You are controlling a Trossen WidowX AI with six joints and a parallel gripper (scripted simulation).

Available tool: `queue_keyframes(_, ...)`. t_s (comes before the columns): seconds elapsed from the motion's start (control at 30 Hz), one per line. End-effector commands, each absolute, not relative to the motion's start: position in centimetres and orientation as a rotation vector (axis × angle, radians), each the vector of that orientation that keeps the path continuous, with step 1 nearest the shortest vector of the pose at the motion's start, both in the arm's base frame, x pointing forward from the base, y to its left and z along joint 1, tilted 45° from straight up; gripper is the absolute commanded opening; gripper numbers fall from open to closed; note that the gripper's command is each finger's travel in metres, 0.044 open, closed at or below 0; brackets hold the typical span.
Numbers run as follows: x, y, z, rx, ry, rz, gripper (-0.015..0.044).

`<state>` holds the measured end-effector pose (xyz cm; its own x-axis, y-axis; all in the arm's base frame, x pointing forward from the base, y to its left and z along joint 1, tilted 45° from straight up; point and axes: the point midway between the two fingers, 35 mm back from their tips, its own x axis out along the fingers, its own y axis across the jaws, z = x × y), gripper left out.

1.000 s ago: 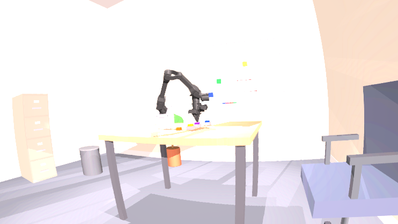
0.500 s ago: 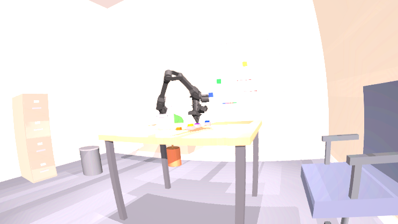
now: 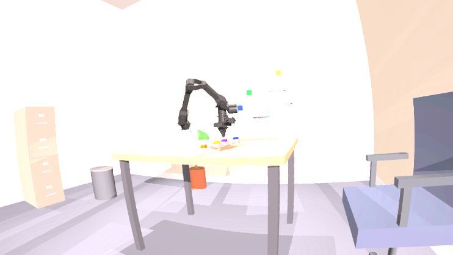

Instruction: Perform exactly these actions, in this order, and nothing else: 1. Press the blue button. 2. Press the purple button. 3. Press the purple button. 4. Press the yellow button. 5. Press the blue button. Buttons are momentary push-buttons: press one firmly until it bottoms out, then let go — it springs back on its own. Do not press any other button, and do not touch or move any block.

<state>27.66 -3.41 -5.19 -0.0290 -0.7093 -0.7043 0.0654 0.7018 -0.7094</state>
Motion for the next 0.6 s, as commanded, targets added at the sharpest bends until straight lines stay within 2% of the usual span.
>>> queue_keyframes(0.0, 27.9, -2.7, -4.4, -0.547, 1.475, -0.679, 0.0020)
queue_keyframes(0.2, 28.1, 1.5, -0.3, -0.545, 1.476, -0.677, 0.0020)
queue_keyframes(0.37, 28.1, 1.7, -0.1, -0.545, 1.476, -0.677, 0.0020)
queue_keyframes(0.57, 28.0, -3.7, 5.4, -0.544, 1.477, -0.672, 0.0020)
